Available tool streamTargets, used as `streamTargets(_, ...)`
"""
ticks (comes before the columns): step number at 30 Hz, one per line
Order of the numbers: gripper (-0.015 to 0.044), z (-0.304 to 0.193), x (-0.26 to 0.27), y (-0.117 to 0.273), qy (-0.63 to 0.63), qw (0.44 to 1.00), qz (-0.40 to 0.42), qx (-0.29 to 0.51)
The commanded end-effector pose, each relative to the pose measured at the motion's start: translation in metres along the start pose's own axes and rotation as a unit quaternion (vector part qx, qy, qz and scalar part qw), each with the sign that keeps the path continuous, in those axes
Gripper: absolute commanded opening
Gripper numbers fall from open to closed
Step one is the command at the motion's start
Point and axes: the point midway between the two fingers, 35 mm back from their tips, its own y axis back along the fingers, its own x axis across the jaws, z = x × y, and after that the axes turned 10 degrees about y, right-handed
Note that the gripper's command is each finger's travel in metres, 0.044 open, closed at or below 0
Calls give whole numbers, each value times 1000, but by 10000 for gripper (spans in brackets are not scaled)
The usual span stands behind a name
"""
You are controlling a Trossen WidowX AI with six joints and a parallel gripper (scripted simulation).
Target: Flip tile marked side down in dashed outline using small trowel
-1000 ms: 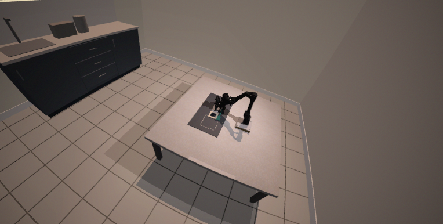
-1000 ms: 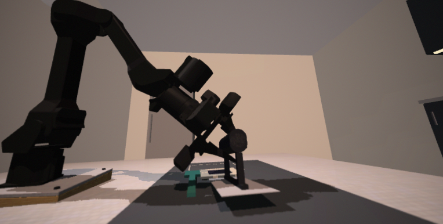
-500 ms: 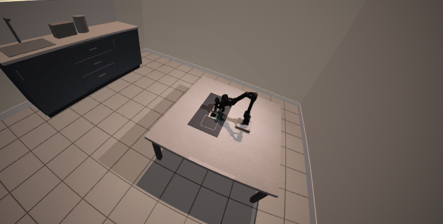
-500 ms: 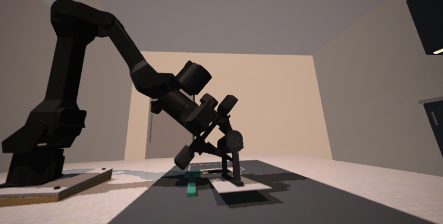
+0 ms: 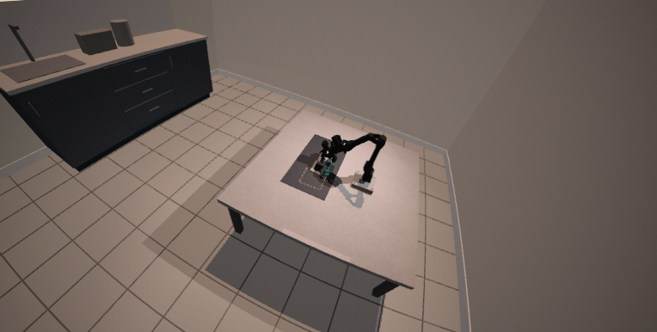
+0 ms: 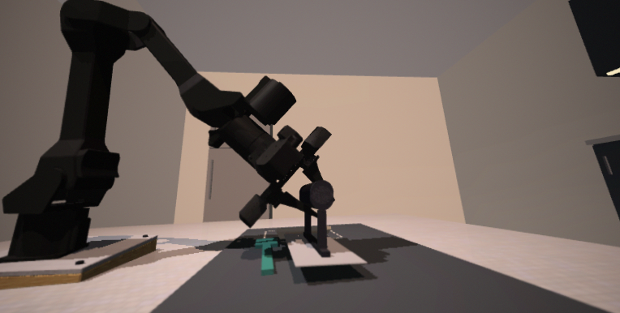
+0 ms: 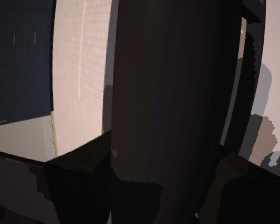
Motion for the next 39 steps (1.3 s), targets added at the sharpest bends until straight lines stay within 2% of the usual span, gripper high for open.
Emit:
streamTargets(1,0,-2,22,10,-2,1000,19,-3)
streamTargets(20,0,-37,44,24,-3,1000,19,-1)
streamTargets(39,0,-72,48,22,-4,1000,19,0)
